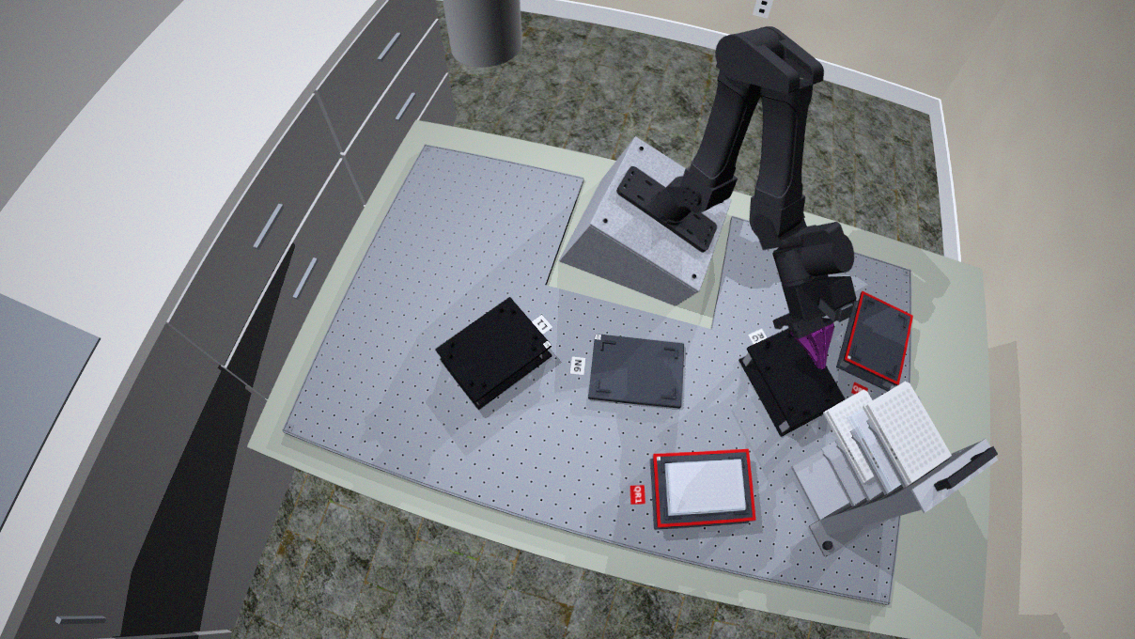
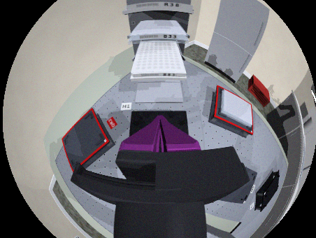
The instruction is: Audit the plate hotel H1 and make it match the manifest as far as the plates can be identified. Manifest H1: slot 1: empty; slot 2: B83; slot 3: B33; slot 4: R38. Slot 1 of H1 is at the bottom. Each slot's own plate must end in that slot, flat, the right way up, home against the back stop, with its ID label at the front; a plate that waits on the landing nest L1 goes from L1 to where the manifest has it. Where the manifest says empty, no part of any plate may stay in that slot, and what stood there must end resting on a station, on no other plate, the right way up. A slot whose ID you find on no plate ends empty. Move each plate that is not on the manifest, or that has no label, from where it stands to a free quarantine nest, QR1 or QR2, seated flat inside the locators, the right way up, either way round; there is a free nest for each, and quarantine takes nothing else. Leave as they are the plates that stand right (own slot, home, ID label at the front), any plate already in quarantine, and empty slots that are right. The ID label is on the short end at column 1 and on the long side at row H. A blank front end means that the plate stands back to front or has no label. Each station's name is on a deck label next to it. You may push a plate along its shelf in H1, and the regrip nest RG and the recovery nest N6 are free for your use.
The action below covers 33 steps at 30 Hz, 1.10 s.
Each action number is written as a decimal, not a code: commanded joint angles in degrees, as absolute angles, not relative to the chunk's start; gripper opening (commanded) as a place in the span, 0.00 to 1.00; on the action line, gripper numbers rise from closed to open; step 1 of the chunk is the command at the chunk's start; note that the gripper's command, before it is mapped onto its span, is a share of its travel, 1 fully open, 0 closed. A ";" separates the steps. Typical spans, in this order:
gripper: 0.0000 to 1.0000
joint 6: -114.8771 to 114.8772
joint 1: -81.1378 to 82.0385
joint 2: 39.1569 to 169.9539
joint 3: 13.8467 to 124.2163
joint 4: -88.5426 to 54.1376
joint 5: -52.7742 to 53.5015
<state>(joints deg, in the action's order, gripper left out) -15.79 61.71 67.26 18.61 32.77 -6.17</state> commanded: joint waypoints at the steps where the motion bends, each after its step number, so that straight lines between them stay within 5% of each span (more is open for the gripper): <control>1: 0.00 -15.42 60.95 68.32 20.94 34.40 -5.96; 33: 0.00 -15.03 59.82 72.79 24.74 35.13 -4.88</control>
<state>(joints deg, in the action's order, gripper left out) -15.57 60.60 71.96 22.55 33.63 -5.02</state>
